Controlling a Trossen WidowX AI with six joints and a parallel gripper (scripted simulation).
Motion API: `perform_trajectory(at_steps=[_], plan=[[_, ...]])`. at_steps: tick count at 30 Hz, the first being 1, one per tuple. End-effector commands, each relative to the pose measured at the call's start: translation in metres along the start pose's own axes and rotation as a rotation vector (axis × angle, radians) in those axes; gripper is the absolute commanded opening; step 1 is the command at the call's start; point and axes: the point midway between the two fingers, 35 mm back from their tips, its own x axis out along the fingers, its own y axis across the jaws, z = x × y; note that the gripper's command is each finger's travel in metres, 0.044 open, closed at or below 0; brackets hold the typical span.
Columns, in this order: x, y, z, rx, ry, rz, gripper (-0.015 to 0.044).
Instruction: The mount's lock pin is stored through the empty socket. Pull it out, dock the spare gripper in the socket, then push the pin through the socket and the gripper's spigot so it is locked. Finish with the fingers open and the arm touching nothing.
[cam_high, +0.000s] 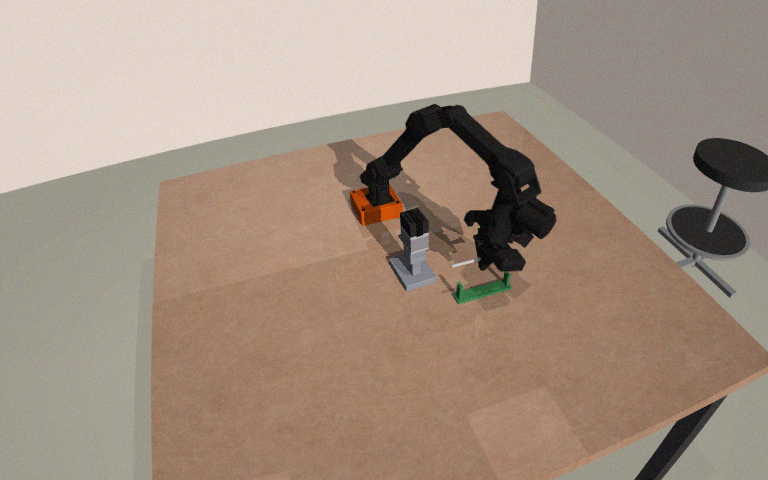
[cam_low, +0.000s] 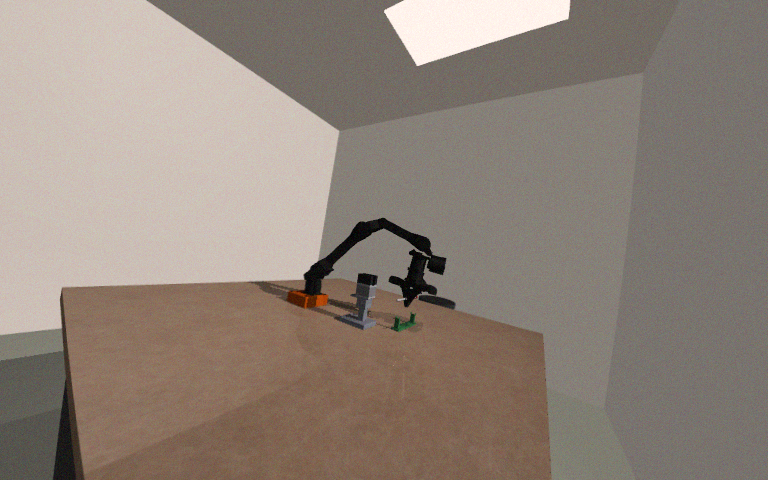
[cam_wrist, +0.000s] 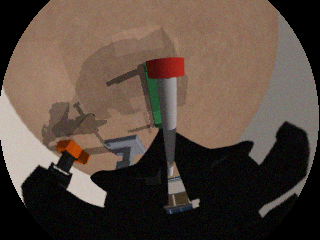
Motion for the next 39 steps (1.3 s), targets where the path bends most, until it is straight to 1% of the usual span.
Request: perform_trajectory(at_steps=[1, 9, 10, 11, 39], plan=[[0.001, 0.000, 0.000, 0.000, 0.001, 0.001, 0.0000], [0.000, 0.001, 0.000, -0.045, -0.003, -0.011, 0.0000], [0.001, 0.001, 0.000, -0.017, 0.000, -0.001, 0.0006], [0.001, 0.002, 0.000, -0.018, 0.000, -0.001, 0.0000], [-0.015, 0.070, -0.007, -0.052, -0.003, -0.004, 0.0000]])
